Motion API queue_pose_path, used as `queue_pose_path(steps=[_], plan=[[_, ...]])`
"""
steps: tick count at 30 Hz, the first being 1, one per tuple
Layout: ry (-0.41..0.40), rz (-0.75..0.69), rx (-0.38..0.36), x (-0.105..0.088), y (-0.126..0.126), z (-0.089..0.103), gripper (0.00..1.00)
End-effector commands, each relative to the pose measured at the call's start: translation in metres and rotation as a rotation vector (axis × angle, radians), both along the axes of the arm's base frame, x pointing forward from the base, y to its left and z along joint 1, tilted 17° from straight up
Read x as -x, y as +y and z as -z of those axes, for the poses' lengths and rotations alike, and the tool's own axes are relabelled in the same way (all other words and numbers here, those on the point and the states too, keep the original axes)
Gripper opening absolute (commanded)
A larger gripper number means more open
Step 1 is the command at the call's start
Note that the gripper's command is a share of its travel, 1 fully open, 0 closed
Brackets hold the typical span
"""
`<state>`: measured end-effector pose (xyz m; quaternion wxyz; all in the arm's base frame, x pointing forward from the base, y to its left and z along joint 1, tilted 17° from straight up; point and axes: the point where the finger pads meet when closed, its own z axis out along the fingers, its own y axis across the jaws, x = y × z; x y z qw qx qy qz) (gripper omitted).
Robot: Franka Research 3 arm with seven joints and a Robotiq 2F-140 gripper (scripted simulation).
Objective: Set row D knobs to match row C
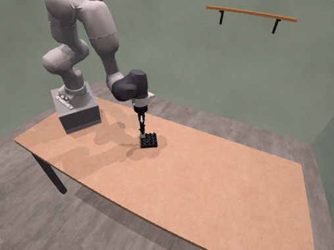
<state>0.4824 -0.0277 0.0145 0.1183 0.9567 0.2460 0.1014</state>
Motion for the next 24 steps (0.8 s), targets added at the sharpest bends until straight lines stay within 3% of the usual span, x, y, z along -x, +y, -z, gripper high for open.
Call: queue_pose_path(steps=[1, 11, 16, 24], plan=[[0.019, -0.028, 0.008, 0.0026, -0.0017, 0.0008, 0.12], [0.017, -0.015, 0.005, 0.0026, -0.0017, 0.0007, 0.12], [-0.016, 0.166, -0.040, 0.0031, -0.0018, -0.0006, 0.12], [-0.042, 0.303, -0.075, 0.0034, -0.0018, -0.0016, 0.12]])
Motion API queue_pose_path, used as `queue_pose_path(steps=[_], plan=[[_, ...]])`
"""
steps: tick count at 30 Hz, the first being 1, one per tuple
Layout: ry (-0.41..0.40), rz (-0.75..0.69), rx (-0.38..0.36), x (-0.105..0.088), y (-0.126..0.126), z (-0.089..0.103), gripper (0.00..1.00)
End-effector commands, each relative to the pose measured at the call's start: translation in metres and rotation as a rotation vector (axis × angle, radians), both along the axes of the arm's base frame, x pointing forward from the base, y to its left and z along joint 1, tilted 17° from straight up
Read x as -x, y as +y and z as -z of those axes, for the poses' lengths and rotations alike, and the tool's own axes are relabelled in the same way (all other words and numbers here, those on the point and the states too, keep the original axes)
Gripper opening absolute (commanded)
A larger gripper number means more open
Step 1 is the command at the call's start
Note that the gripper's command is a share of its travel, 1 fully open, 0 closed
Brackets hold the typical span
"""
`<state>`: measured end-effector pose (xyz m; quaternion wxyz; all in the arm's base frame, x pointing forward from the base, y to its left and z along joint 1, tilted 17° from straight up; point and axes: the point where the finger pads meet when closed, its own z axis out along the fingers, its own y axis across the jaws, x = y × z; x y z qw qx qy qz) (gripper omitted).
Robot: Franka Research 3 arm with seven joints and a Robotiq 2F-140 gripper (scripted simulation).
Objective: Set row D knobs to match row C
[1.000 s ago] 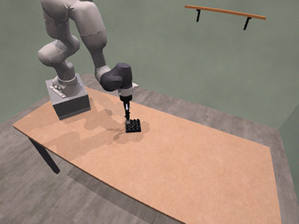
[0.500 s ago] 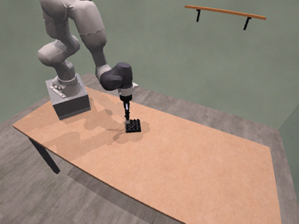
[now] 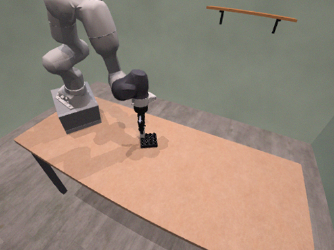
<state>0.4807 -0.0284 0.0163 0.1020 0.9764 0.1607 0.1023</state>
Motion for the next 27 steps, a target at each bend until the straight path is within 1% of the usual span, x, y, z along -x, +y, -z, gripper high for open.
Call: queue_pose_path(steps=[1, 9, 11, 12, 27], plan=[[-0.033, 0.151, -0.024, 0.0018, -0.0011, 0.0001, 0.12], [-0.056, 0.280, -0.055, 0.0021, -0.0011, -0.0009, 0.12], [-0.056, 0.280, -0.055, 0.0021, -0.0011, -0.0009, 0.12], [-0.063, 0.321, -0.065, 0.0022, -0.0011, -0.0012, 0.12], [-0.100, 0.527, -0.115, 0.0026, -0.0011, -0.0027, 0.12]])
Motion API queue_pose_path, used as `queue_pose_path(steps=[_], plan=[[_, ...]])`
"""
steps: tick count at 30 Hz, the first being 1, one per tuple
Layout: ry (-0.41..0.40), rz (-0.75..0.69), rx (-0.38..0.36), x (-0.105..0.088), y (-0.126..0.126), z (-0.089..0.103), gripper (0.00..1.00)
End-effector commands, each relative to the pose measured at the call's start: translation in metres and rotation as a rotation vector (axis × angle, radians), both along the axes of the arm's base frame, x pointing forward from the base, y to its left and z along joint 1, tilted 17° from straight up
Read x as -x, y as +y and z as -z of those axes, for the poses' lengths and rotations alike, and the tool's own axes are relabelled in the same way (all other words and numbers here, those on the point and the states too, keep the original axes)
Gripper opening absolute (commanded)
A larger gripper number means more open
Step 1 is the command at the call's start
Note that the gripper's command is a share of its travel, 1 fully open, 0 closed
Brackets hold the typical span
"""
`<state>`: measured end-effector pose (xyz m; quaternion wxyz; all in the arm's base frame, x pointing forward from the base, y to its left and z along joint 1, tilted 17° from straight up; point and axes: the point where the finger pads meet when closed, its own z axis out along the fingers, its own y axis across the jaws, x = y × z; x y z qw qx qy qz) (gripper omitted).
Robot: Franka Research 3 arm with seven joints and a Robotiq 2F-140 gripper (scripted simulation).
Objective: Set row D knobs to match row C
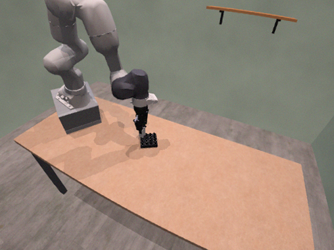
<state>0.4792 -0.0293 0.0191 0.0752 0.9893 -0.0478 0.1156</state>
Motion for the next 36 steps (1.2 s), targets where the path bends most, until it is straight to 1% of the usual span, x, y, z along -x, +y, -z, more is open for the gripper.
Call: queue_pose_path(steps=[1, 2, 16, 18, 19, 33, 35, 36], plan=[[-0.038, 0.122, -0.008, 0.0011, -0.0002, 0.0001, 0.12], [-0.045, 0.161, -0.017, 0.0012, -0.0002, -0.0002, 0.12], [-0.080, 0.359, -0.064, 0.0016, -0.0001, -0.0017, 0.12], [-0.080, 0.359, -0.064, 0.0016, -0.0001, -0.0017, 0.12], [-0.086, 0.397, -0.073, 0.0017, -0.0001, -0.0020, 0.12], [-0.121, 0.593, -0.120, 0.0021, 0.0000, -0.0035, 0.12], [-0.121, 0.593, -0.120, 0.0021, 0.0000, -0.0035, 0.12], [-0.127, 0.631, -0.129, 0.0022, 0.0000, -0.0038, 0.12]])
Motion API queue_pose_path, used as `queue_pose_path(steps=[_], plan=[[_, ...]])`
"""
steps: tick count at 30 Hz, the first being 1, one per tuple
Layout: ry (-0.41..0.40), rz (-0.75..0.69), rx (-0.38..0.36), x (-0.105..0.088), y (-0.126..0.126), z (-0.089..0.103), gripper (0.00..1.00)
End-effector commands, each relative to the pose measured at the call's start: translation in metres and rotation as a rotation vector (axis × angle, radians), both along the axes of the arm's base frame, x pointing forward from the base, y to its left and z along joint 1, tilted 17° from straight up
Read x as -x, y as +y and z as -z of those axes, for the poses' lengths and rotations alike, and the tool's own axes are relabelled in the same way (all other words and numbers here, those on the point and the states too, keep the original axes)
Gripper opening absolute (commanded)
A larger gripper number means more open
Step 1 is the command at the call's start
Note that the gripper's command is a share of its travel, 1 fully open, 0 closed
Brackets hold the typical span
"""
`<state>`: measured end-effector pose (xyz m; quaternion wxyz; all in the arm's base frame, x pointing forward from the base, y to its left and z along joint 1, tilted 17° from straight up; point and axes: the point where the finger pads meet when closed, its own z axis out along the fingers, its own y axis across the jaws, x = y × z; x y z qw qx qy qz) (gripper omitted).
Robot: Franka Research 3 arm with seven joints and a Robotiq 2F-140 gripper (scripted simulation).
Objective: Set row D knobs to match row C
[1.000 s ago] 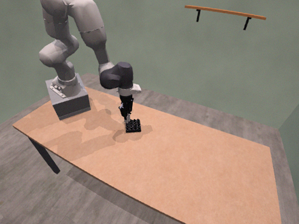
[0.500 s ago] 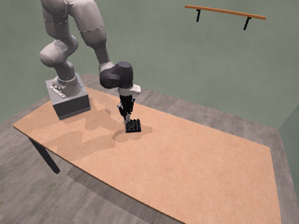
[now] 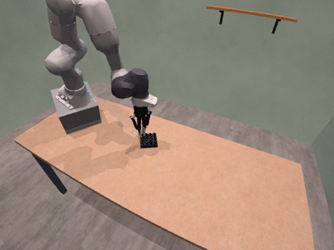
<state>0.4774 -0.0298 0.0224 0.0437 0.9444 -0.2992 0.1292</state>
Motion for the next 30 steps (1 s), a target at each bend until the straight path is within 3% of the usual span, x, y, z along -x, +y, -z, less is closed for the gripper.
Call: queue_pose_path(steps=[1, 30], plan=[[-0.046, 0.149, -0.013, 0.0004, 0.0005, -0.0005, 0.12], [-0.116, 0.548, -0.108, 0.0013, 0.0008, -0.0036, 0.12]])
